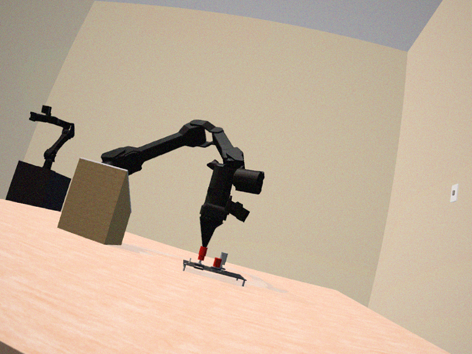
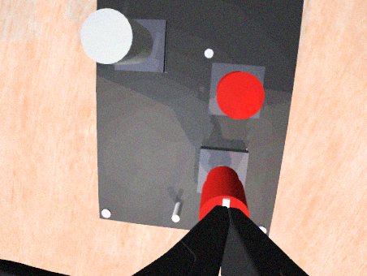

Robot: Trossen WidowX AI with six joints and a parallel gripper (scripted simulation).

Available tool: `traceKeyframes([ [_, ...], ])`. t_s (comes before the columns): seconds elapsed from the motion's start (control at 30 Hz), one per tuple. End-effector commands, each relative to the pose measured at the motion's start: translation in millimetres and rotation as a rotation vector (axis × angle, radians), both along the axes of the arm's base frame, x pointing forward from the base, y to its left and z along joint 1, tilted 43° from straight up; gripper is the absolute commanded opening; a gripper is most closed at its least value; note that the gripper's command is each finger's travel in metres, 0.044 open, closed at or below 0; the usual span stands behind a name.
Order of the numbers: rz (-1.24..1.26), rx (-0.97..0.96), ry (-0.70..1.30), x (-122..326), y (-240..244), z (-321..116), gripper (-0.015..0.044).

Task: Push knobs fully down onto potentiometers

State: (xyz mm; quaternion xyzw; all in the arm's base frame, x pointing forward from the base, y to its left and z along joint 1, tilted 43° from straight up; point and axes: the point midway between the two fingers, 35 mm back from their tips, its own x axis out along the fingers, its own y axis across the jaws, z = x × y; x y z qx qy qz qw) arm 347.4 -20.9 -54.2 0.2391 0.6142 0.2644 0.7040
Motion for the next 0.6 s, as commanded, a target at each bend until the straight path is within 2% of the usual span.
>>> traceKeyframes([
  [0.0, 0.015, 0.006, 0.001, 1.9, 8.9, -7.7, 0.0],
  [0.57, 0.015, 0.006, 0.001, 2.2, 10.5, -9.5, 0.0],
])
